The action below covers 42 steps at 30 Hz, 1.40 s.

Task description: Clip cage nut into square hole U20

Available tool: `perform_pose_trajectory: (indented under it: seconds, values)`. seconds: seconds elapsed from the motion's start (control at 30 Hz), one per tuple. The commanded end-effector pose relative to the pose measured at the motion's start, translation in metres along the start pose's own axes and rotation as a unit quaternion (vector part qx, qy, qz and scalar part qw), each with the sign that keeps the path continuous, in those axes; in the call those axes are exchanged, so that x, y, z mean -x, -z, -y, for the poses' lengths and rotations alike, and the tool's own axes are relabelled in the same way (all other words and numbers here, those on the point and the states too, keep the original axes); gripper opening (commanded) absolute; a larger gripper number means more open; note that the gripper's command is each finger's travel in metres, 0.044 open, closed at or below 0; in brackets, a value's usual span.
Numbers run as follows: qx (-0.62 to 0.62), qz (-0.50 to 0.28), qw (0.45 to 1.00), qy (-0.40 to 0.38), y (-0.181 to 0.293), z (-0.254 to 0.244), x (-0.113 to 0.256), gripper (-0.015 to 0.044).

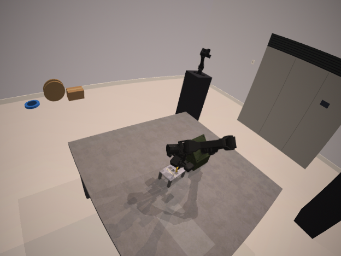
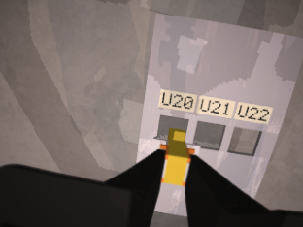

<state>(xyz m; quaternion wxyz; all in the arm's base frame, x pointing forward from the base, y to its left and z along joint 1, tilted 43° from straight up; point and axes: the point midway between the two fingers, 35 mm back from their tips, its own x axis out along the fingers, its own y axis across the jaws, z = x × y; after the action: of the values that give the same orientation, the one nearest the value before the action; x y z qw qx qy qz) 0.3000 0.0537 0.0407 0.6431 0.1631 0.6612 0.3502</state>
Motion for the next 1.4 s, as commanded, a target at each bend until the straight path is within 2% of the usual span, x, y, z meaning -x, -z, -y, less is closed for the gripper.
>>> perform_pose_trajectory:
  seconds: [0.0,0.47,1.37]
  values:
    - [-0.004,-0.002,1.0,-0.002,0.001,0.001,-0.005,0.0036]
    - [-0.004,-0.002,1.0,-0.002,0.0,0.001,-0.026,0.0036]
    - [-0.004,-0.002,1.0,0.003,0.0,0.001,-0.027,0.0036]
